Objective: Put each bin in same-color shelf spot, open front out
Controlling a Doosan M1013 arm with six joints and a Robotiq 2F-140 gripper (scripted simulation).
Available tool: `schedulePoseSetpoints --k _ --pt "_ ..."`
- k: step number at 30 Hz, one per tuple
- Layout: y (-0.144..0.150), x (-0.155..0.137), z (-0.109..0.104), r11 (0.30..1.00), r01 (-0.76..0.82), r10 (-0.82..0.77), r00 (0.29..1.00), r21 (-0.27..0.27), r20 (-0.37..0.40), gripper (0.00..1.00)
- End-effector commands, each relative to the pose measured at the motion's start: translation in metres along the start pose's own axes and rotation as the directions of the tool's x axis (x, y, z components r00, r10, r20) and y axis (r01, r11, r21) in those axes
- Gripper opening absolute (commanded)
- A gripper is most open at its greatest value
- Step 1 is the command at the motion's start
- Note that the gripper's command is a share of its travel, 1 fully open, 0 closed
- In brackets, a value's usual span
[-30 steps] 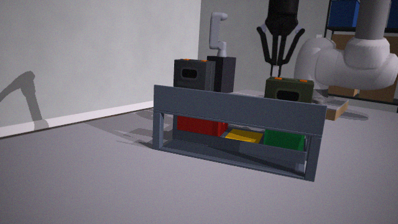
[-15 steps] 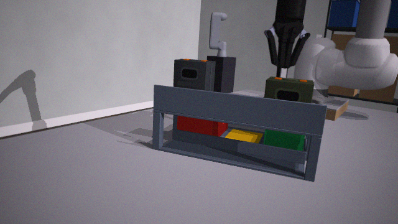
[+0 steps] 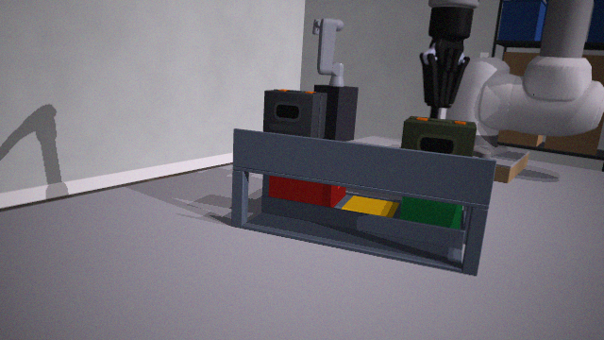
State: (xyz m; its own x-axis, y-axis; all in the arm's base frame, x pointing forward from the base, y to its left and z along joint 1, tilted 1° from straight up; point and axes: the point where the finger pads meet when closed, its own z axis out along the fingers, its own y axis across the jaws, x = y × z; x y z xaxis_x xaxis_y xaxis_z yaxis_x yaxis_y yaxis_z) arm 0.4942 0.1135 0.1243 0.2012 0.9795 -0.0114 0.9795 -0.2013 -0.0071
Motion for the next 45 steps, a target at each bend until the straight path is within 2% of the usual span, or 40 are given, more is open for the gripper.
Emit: schedulePoseSetpoints --k 1,10,12,15,45 --pt "-0.013 -0.003 0.003 0.986 0.166 -0.166 0.986 -0.003 -0.014 0.10" --pt "-0.040 -0.009 0.011 0.880 0.475 -0.475 0.880 -0.017 -0.013 0.10" --pt "-0.040 -0.009 0.011 0.880 0.475 -0.475 0.880 -0.017 -0.013 0.10" --pt "-0.046 -0.011 0.013 0.837 0.546 -0.547 0.837 -0.020 -0.011 0.10" --pt "-0.047 -0.011 0.014 0.830 0.557 -0.557 0.830 -0.021 -0.011 0.10"
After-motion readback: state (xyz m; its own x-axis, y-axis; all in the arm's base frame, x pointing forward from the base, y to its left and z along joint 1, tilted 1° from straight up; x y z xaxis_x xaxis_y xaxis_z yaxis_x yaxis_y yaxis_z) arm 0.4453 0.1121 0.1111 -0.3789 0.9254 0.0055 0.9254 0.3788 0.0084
